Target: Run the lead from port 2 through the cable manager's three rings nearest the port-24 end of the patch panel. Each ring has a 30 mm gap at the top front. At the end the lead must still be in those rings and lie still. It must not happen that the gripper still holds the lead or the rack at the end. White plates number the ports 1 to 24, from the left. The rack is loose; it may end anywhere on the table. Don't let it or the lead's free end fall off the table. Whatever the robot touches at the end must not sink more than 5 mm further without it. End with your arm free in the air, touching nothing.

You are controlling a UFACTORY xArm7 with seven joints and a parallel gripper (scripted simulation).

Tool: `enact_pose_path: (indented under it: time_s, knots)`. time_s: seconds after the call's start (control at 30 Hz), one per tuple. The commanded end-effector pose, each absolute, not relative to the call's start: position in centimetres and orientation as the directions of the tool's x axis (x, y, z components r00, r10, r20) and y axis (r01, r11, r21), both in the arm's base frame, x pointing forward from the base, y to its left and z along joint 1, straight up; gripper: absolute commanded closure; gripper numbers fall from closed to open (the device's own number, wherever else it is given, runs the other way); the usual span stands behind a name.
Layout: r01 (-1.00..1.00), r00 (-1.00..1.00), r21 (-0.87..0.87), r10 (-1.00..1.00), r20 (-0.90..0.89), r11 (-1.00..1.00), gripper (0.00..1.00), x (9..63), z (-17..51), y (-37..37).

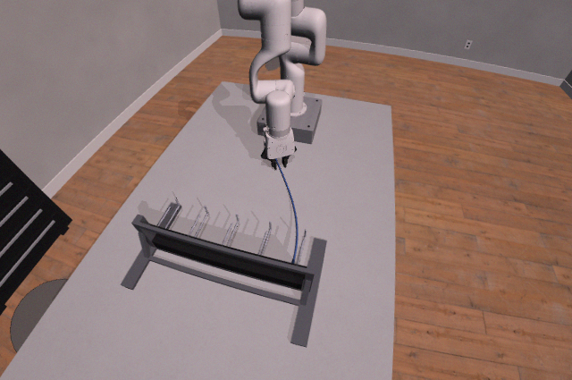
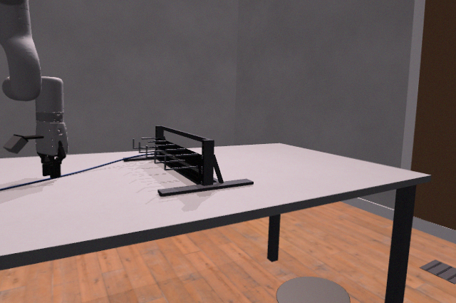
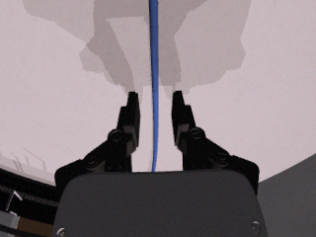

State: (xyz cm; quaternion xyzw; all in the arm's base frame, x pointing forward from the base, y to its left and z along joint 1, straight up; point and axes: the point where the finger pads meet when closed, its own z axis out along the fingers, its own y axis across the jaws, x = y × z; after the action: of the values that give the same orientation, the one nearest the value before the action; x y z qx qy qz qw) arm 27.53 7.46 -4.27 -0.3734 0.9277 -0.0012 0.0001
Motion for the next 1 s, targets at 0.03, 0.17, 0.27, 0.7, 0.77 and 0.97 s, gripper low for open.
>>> enact_pose_path:
  time_s: [0.03,0.17,0.27,0.7,0.77,0.97]
  knots:
    - [-0.693,-0.721,-0.004,-0.693,-0.002,0.721,0.67,27.64,-4.26,7.48]
    - [-0.693,-0.721,-0.004,-0.693,-0.002,0.721,0.67,27.64,-4.33,7.49]
    - [-0.693,-0.721,-0.004,-0.693,-0.002,0.721,0.67,27.64,-4.37,7.49]
    - [-0.693,-0.721,-0.004,-0.693,-0.002,0.721,0.67,27.64,-4.69,7.48]
    - [-0.693,-0.721,-0.004,-0.693,-0.002,0.721,0.67,27.64,-4.75,7.48]
    - [-0.693,-0.721,-0.004,-0.693,-0.002,0.721,0.67,27.64,-4.86,7.49]
